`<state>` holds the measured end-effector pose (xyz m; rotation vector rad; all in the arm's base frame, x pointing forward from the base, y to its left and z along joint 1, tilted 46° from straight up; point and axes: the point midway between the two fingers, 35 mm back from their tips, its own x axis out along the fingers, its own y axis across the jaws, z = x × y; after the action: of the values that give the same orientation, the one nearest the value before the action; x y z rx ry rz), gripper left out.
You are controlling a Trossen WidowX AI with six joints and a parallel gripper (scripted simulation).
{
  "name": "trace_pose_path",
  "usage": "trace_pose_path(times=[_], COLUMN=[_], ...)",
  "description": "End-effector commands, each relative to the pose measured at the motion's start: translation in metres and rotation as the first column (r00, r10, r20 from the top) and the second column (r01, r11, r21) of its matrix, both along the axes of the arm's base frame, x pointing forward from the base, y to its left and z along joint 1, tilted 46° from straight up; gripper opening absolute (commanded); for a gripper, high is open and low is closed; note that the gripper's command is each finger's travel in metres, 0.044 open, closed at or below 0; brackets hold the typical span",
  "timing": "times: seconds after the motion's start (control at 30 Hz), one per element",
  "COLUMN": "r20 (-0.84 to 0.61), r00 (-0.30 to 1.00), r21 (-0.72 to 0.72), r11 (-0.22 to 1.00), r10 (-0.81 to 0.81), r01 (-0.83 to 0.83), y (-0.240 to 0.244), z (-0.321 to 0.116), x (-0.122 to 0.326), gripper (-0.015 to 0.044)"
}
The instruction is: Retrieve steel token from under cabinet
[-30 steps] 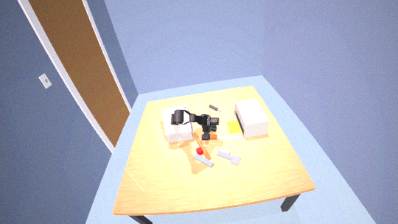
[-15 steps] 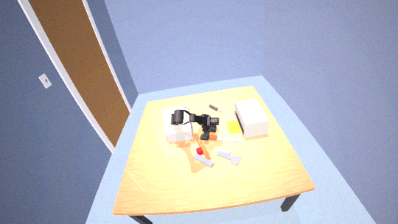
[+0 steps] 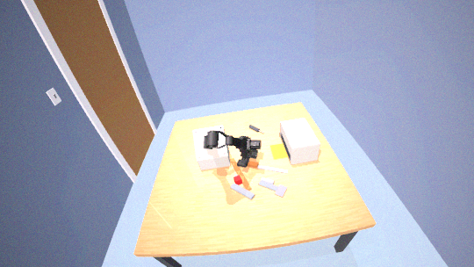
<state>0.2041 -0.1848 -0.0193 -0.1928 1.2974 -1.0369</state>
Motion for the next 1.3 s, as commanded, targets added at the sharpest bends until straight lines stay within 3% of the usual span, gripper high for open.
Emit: trace_pose_path(times=[0.0,1.27], r20=[0.027,0.122], r00=[0.999,0.986], r21=[-0.005,-0.008], r11=[1.000,0.993], r10=[-0.025,-0.115], r01=[0.025,0.117], y=[0.000,0.013], z=[0.001,-0.014], x=[0.000,0.013], gripper=[0.0000,0.0000])
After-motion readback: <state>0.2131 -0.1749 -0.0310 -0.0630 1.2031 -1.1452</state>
